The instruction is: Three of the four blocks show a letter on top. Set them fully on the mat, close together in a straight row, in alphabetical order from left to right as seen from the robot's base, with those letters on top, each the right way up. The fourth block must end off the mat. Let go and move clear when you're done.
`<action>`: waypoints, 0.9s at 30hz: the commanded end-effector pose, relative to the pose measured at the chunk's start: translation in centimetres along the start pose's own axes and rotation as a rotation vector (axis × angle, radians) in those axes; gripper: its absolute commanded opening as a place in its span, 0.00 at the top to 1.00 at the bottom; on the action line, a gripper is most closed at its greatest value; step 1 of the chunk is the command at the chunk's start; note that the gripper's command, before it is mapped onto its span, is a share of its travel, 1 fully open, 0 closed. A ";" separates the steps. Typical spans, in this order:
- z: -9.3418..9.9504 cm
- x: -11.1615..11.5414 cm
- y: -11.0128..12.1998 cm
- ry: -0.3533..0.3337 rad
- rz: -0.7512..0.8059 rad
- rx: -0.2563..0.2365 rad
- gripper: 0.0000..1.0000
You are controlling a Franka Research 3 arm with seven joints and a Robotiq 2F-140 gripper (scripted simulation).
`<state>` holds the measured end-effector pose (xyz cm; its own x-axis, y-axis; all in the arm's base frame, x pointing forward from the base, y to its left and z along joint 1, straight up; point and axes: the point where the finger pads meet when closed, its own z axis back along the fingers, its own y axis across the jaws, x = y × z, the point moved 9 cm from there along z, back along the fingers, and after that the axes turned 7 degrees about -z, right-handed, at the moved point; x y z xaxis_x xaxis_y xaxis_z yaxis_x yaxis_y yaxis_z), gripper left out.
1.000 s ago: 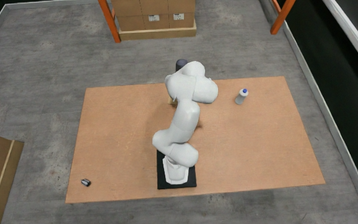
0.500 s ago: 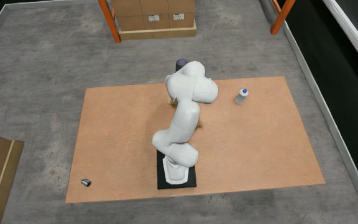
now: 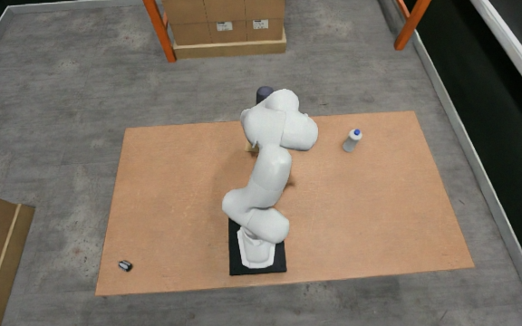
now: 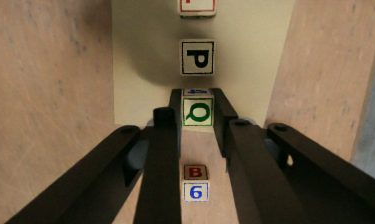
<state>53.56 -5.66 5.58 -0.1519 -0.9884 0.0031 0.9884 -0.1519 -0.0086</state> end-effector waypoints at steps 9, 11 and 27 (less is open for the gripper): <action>0.0 0.1 0.1 0.001 -0.010 0.003 0.78; 0.0 0.1 0.1 0.001 -0.010 0.003 0.78; 0.0 0.1 0.1 0.001 -0.010 0.003 0.78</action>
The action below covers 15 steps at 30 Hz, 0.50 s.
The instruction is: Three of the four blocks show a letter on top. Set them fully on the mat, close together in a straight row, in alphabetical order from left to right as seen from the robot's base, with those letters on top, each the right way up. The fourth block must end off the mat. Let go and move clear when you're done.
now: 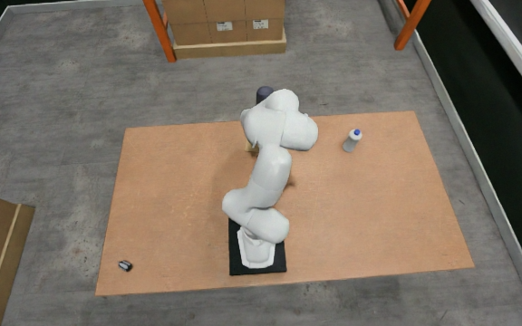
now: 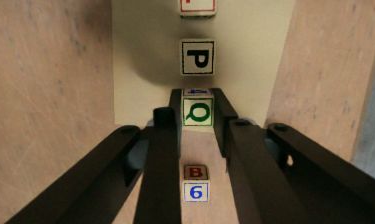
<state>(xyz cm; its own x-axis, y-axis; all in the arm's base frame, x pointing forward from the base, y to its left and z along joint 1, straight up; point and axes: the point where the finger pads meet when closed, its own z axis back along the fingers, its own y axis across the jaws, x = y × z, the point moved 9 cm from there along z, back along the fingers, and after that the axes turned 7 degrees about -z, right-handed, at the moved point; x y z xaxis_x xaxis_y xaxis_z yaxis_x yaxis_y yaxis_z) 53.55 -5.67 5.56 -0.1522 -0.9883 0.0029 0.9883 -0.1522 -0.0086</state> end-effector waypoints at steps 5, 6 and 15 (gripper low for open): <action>-0.1 0.1 0.1 0.001 -0.009 0.003 0.78; -0.1 0.1 0.1 0.001 -0.009 0.003 0.78; -0.3 0.1 0.1 0.001 -0.009 0.003 0.78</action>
<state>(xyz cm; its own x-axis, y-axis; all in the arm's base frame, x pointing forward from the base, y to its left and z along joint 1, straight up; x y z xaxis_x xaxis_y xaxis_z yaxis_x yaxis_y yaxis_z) 53.50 -5.79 5.36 -0.1568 -0.9876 0.0022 0.9876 -0.1568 -0.0091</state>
